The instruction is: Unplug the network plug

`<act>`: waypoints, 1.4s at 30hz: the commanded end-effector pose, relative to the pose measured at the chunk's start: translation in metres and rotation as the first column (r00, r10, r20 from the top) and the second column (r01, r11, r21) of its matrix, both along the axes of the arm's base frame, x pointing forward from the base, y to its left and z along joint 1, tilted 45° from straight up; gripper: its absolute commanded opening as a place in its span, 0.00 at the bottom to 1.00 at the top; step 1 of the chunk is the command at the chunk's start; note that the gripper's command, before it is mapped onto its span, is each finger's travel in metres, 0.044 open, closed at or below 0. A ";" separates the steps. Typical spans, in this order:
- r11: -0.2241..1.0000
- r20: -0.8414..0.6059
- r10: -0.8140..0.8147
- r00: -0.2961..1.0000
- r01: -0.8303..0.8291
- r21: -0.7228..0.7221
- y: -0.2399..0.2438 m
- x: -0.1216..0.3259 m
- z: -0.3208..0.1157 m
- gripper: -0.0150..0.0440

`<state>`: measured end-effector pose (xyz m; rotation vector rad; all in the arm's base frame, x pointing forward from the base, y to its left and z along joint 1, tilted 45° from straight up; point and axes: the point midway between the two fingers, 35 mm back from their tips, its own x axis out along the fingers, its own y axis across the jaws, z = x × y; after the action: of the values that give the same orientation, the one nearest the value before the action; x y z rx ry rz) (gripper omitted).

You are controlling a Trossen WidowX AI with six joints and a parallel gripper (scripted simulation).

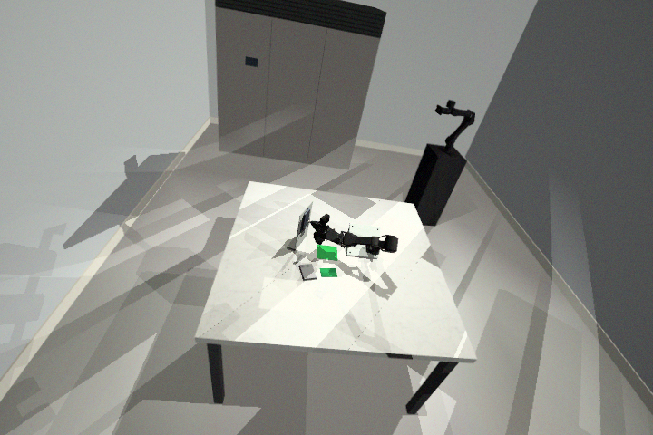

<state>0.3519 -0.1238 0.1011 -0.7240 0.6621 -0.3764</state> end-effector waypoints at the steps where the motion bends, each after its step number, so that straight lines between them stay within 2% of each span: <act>1: 1.000 -0.002 -0.004 1.000 0.004 0.003 0.001 -0.003 -0.001 0.25; 42: 1.000 -0.003 -0.004 1.000 0.004 0.004 0.011 -0.017 0.007 0.25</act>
<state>0.3370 -0.1133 0.1090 -0.7235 0.6635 -0.3756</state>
